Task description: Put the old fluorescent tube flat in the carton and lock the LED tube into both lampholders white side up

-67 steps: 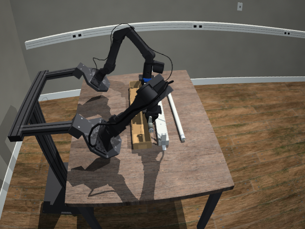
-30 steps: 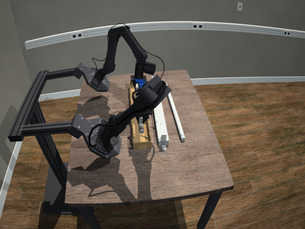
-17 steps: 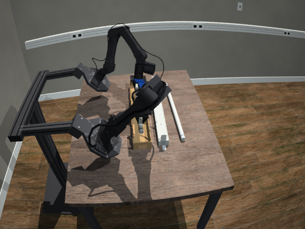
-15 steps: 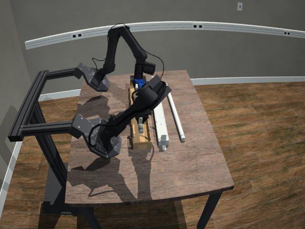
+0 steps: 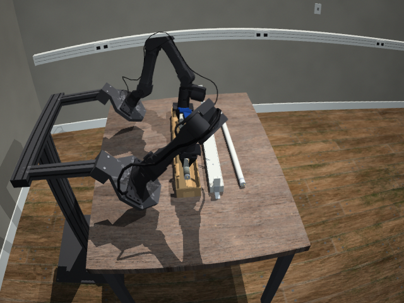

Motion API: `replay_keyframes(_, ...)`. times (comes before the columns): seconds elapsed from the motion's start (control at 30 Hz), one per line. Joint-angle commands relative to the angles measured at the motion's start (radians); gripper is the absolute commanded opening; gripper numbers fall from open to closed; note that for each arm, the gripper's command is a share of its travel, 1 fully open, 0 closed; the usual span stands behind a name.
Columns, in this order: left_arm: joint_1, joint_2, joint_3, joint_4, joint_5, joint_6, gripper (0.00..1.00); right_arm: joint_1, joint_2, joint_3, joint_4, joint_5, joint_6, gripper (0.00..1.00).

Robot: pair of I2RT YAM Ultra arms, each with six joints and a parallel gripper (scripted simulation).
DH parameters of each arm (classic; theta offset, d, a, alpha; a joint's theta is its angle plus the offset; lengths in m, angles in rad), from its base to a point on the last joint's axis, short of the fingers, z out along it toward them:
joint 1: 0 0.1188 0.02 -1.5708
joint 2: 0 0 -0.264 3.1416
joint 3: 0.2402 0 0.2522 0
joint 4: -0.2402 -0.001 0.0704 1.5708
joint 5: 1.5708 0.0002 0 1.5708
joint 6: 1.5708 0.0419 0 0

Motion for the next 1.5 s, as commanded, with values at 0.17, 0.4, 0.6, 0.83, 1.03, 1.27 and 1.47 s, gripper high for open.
replay_keyframes(0.17,0.004,0.007,-0.021,0.041,0.018,0.034,0.11,-0.011,-0.001,-0.012,0.05,-0.021,-0.043,0.11)
replay_keyframes(0.4,0.006,-0.019,0.015,0.023,0.018,0.034,0.11,0.004,0.002,-0.019,0.046,-0.022,-0.041,0.11)
replay_keyframes(0.6,0.025,0.044,-0.018,0.079,0.021,0.044,0.11,-0.042,0.039,-0.028,0.093,-0.024,-0.07,0.11)
replay_keyframes(0.83,0.015,0.047,-0.037,0.097,0.023,0.049,0.11,-0.044,0.032,-0.046,0.113,-0.026,-0.084,0.11)
replay_keyframes(1.03,0.037,0.078,-0.045,0.127,0.027,0.057,0.11,-0.068,0.06,-0.043,0.15,-0.03,-0.106,0.11)
replay_keyframes(1.27,0.048,0.092,-0.066,0.16,0.028,0.065,0.11,-0.089,0.068,-0.079,0.19,-0.033,-0.128,0.11)
replay_keyframes(1.47,0.033,0.097,-0.037,0.157,0.029,0.066,0.11,-0.086,0.074,-0.044,0.187,-0.033,-0.132,0.11)
